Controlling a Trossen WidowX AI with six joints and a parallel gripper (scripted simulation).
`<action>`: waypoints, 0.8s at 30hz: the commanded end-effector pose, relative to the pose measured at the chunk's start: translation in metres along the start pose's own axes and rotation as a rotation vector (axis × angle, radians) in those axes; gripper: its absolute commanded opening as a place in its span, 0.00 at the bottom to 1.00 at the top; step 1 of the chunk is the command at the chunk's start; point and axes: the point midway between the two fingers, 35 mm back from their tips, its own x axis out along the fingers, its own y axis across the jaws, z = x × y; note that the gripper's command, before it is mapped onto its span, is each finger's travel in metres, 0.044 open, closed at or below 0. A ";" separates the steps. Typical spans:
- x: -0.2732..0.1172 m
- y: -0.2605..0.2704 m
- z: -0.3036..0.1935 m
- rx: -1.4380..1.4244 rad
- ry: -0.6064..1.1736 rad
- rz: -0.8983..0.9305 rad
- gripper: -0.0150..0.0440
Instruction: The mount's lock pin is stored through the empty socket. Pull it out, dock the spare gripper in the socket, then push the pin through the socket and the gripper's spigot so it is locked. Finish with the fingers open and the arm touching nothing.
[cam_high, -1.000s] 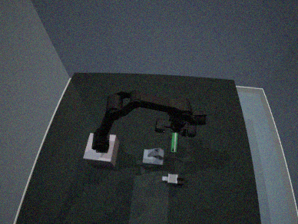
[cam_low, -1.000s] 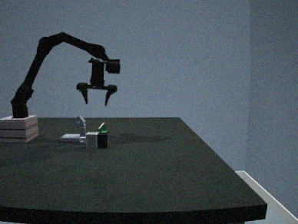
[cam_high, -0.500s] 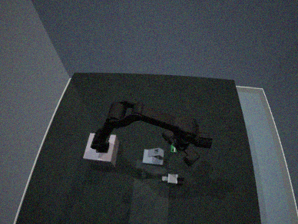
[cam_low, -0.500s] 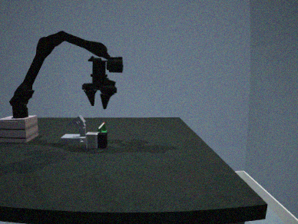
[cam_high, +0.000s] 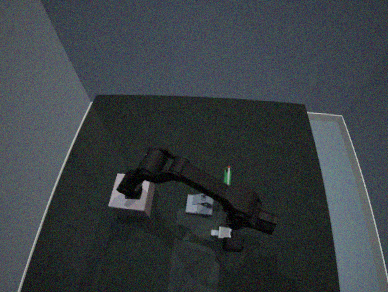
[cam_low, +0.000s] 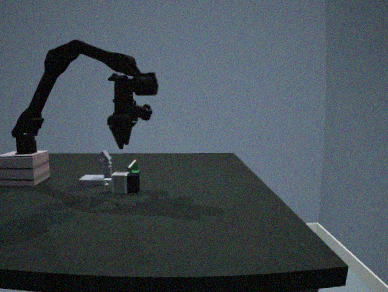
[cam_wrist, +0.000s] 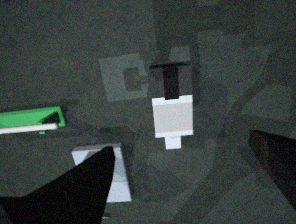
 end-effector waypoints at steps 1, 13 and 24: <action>0.000 0.000 0.003 0.022 -0.009 -0.007 1.00; 0.069 -0.003 0.003 0.022 -0.008 -0.006 1.00; 0.083 -0.004 0.004 0.022 -0.008 -0.006 1.00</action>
